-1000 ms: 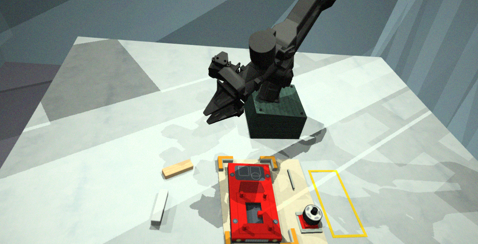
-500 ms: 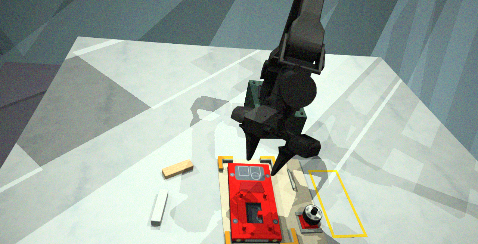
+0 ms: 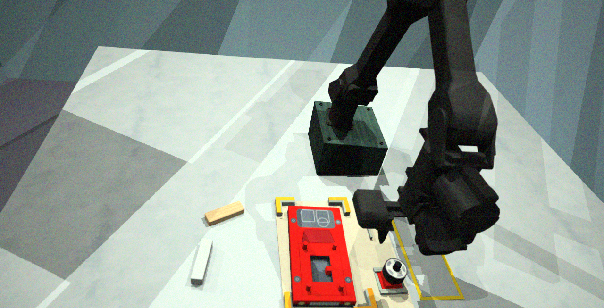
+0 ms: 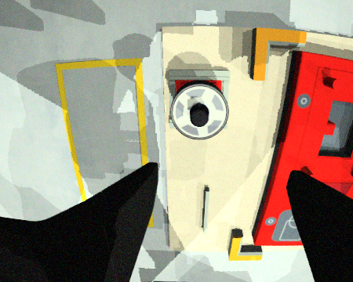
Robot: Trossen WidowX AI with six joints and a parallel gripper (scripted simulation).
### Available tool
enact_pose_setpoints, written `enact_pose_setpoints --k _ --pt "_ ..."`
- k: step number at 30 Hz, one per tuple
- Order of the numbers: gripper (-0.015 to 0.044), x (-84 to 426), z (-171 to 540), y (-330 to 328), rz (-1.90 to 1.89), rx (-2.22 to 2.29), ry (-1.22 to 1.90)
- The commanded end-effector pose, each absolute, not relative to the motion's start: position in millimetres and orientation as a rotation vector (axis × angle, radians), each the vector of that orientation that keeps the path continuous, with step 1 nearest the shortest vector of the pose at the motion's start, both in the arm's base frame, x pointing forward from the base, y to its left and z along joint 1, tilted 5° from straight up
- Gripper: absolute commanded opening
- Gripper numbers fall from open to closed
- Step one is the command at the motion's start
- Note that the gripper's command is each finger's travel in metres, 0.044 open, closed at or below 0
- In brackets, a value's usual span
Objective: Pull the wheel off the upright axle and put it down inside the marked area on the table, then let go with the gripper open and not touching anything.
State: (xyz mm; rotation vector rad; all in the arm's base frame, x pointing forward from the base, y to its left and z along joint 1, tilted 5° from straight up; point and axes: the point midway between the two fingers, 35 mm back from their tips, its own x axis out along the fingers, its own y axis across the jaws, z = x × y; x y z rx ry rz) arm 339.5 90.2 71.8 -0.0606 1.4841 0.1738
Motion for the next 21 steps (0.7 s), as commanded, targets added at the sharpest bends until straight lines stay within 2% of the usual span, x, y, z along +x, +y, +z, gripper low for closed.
enact_pose_setpoints --k 1,10,21 --pt "0.0300 342 73 95 0.206 -0.083 1.494" --pt "0.0300 348 72 101 0.207 -0.083 1.494" --pt "0.0300 353 0 109 0.207 -0.082 1.494"
